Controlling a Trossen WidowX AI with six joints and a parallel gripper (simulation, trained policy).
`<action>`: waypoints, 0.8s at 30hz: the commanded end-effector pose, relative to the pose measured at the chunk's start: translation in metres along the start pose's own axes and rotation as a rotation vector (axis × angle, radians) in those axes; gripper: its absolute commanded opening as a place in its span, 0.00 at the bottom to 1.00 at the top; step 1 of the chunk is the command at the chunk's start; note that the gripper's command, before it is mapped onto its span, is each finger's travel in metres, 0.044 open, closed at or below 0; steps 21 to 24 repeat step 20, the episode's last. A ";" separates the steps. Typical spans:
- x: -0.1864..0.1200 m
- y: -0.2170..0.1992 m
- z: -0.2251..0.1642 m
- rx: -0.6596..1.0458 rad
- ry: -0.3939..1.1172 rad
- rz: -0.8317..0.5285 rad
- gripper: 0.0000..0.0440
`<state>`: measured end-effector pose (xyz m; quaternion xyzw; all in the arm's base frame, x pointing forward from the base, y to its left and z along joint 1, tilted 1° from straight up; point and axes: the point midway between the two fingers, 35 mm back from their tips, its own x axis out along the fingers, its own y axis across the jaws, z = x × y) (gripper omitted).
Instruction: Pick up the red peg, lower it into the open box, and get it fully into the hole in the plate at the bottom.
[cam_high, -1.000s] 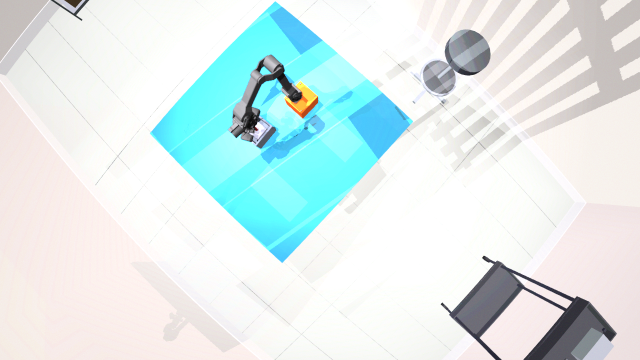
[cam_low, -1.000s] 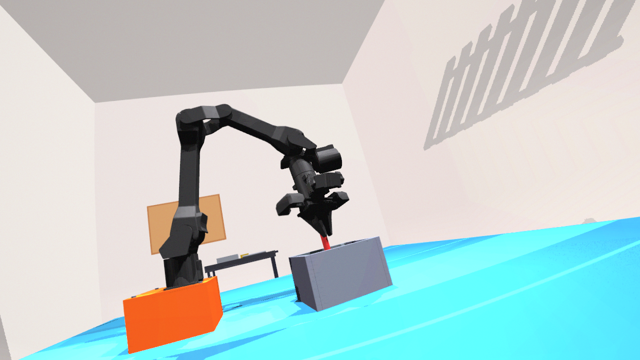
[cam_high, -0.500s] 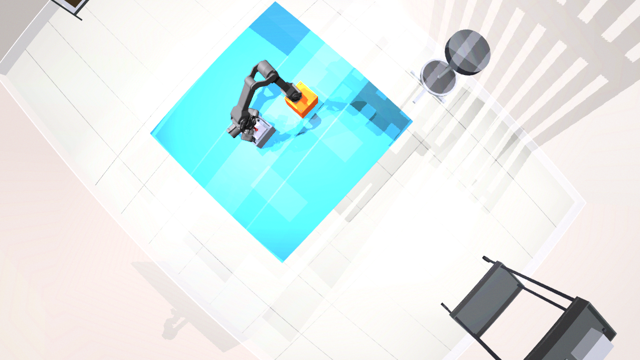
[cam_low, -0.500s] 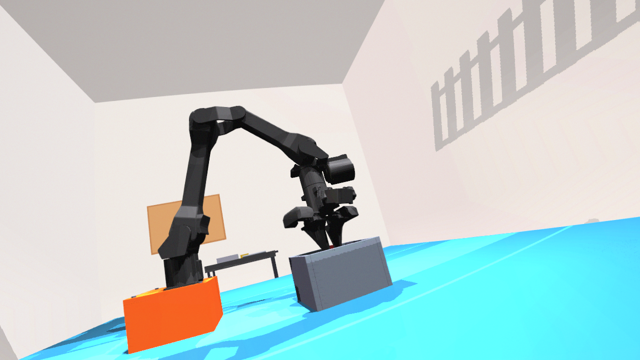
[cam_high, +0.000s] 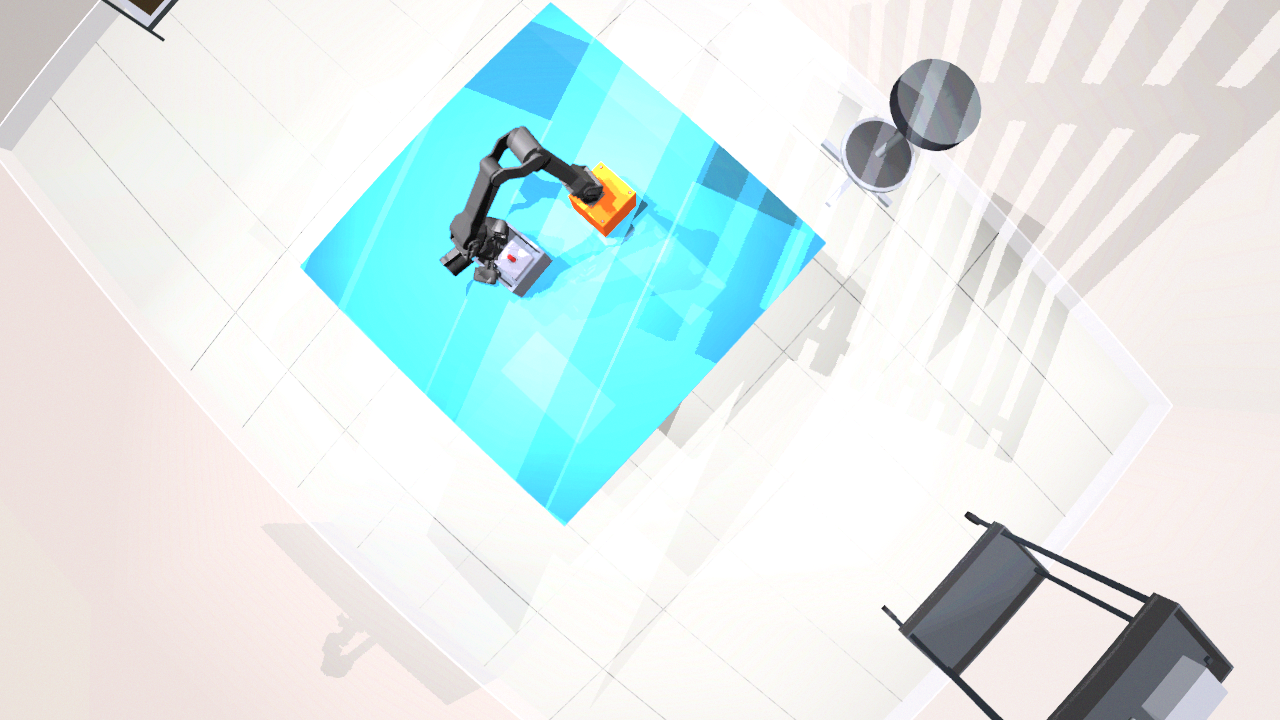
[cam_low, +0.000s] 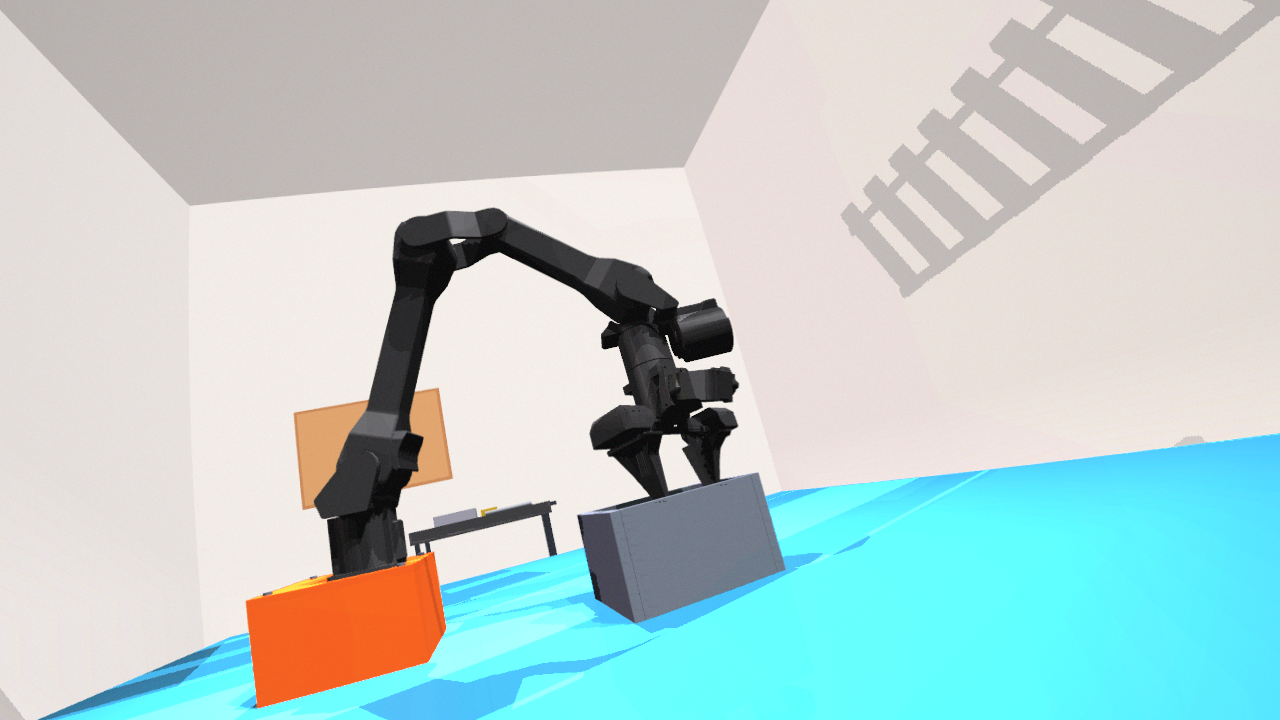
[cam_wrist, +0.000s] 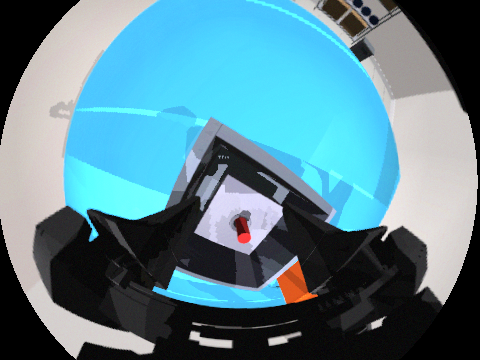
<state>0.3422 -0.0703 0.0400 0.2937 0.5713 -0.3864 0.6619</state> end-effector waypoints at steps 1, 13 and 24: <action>-0.004 0.015 0.020 0.014 -0.054 0.057 1.00; -0.011 0.022 0.063 0.054 -0.155 0.119 1.00; -0.011 0.022 0.063 0.054 -0.155 0.119 1.00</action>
